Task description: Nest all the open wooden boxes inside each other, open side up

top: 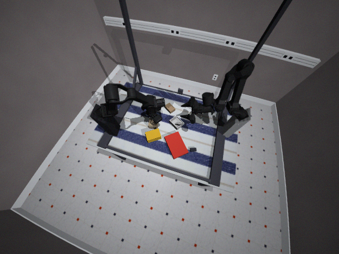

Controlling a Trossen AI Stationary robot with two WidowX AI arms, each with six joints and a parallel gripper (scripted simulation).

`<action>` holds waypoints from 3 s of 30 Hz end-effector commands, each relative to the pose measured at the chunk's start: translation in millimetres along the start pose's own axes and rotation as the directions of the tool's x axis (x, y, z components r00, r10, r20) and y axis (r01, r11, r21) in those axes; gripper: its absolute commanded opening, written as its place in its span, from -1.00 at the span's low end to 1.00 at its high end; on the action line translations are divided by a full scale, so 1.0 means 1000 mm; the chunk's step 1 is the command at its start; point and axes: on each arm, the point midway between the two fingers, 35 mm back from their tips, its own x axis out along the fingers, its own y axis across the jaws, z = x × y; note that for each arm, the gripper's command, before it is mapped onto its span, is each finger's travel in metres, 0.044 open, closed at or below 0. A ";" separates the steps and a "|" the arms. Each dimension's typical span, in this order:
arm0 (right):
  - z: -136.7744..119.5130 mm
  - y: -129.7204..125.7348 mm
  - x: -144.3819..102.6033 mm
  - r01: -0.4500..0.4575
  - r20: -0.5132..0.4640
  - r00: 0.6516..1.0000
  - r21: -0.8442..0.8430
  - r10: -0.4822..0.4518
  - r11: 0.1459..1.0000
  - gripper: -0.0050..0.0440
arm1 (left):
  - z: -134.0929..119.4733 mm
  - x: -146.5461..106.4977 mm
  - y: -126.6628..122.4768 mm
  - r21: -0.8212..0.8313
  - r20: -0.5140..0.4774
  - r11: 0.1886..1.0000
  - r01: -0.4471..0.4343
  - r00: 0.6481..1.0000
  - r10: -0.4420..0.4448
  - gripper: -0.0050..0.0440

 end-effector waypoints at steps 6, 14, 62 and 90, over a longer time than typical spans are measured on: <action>0.003 -0.004 -0.004 0.012 0.019 1.000 -0.225 -0.008 0.974 -0.32 | 0.004 0.001 0.000 0.004 0.013 1.000 0.003 1.000 -0.003 0.84; 0.003 -0.004 -0.004 0.016 0.019 1.000 -0.485 -0.008 0.874 -0.32 | 0.004 0.001 0.000 0.004 0.013 1.000 0.003 1.000 -0.003 0.84; 0.003 -0.004 -0.004 0.014 0.019 1.000 -0.920 -0.008 -0.391 -0.32 | 0.004 0.001 0.000 0.004 0.013 1.000 0.003 1.000 -0.003 0.84; 0.001 -0.001 0.012 0.005 0.007 1.000 -0.739 -0.001 -0.674 -0.32 | 0.004 0.001 0.000 0.004 0.013 1.000 0.003 1.000 -0.003 0.84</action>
